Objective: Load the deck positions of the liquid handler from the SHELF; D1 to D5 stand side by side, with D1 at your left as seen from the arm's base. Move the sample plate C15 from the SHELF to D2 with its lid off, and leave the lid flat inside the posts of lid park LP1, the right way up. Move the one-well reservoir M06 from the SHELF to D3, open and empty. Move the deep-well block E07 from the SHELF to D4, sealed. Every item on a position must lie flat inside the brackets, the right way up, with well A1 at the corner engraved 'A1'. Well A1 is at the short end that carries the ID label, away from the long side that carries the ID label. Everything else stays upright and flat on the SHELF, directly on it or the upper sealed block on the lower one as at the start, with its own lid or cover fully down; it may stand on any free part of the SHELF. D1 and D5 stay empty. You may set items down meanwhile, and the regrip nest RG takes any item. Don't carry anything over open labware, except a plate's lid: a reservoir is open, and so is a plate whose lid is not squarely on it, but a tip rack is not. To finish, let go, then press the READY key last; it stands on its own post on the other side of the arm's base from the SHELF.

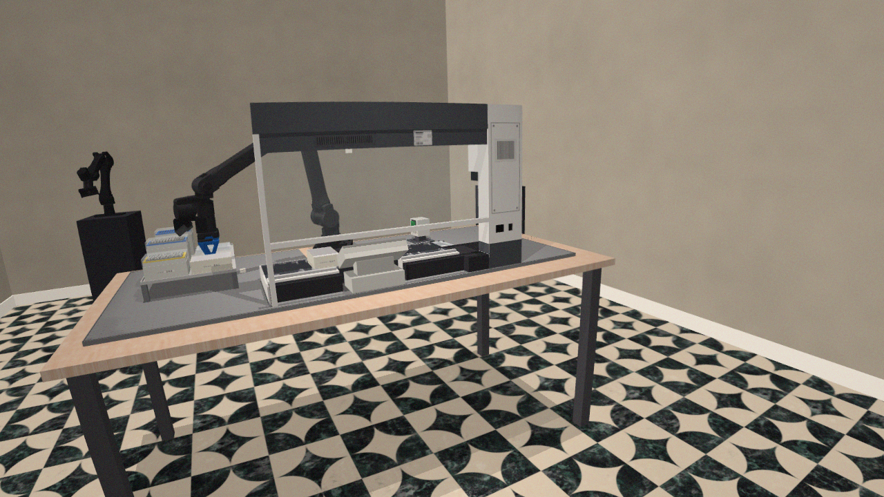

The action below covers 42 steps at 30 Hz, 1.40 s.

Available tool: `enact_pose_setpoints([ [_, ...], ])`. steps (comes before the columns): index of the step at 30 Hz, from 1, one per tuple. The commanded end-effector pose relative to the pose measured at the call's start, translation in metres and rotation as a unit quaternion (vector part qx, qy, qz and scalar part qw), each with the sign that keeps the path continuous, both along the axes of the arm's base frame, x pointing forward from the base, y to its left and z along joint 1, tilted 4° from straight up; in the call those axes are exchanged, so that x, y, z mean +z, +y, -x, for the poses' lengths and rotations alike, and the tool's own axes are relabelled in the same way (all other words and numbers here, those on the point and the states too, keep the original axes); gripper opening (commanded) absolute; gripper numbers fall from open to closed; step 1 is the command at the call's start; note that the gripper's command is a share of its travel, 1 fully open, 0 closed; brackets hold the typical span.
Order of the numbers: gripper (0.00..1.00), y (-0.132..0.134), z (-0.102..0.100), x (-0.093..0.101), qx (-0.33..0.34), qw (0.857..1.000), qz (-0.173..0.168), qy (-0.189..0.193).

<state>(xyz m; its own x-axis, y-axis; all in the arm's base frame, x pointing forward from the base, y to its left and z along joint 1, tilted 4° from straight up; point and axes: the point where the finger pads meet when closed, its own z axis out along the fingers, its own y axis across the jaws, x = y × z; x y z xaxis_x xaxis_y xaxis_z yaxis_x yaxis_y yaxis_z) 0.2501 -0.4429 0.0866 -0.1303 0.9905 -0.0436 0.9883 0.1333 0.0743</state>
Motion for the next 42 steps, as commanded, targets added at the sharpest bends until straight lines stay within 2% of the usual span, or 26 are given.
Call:
enact_pose_setpoints([
  [1,0.0,-0.002,-0.011,-0.003,0.005,1.0,0.0,-0.001],
  [26,0.0,-0.002,-0.011,-0.003,0.005,1.0,0.0,-0.001],
  [28,0.0,-0.012,-0.016,0.013,0.005,1.0,0.011,-0.006],
  [31,0.0,-0.013,-0.016,0.021,0.006,1.0,0.014,-0.008],
  [34,0.0,-0.013,-0.016,0.046,0.007,0.999,0.031,-0.017],
  [38,0.0,-0.013,-0.016,0.05,0.008,0.999,0.031,-0.017],
  [39,0.0,-0.013,-0.016,0.044,0.008,1.0,0.024,-0.014],
  [42,0.0,-0.008,-0.011,0.05,0.008,1.0,0.024,-0.013],
])
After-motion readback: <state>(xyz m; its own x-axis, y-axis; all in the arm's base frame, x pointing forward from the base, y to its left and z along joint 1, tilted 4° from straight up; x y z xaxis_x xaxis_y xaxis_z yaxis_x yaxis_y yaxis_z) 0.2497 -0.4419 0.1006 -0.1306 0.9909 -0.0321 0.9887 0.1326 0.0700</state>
